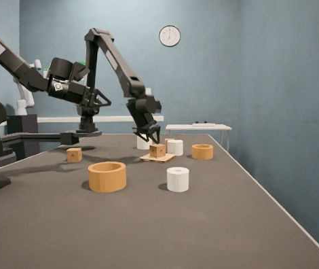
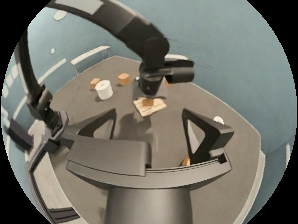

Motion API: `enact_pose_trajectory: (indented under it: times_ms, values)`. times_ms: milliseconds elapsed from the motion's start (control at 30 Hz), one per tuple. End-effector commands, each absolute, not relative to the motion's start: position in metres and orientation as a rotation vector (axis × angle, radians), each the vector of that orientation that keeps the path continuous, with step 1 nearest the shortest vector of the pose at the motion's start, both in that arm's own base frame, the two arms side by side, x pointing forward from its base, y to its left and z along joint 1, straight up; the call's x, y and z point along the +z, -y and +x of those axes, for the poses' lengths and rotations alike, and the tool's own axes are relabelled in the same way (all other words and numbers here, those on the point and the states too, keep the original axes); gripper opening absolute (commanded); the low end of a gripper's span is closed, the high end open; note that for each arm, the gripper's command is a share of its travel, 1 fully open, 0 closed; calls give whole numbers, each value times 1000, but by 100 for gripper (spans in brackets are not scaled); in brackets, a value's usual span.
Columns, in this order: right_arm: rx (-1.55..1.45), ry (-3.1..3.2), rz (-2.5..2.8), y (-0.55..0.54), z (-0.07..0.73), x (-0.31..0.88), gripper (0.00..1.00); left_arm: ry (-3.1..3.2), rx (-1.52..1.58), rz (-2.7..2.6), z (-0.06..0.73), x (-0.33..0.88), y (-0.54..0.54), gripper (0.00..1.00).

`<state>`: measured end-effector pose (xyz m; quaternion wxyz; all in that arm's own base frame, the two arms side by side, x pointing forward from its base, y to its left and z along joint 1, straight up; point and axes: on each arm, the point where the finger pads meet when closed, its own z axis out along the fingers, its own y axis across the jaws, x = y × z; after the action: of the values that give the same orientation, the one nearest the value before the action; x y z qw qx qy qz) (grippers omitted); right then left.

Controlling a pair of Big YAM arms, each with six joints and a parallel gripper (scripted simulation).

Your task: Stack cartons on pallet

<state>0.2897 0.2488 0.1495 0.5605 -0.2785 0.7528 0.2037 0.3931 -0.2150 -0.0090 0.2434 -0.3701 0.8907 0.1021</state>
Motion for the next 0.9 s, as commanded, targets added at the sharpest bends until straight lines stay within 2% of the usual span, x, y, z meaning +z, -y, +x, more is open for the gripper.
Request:
enact_pose_trajectory:
  times_ms: [0,267,433,700,867]
  values:
    - [489,-1754,-656,-253,293,157,100,-2388,180,-1040,394,55,251,75]
    - [489,-1754,-656,-253,293,157,100,-2389,162,-1044,371,107,271,75]
    - [489,-1754,-656,-253,293,157,100,-2425,282,-1033,363,68,251,75]
    - [489,-1754,-656,-253,293,157,100,-2434,281,-1003,366,73,246,74]
    - [489,-1754,-656,-253,293,157,100,-2434,389,-778,386,76,207,74]
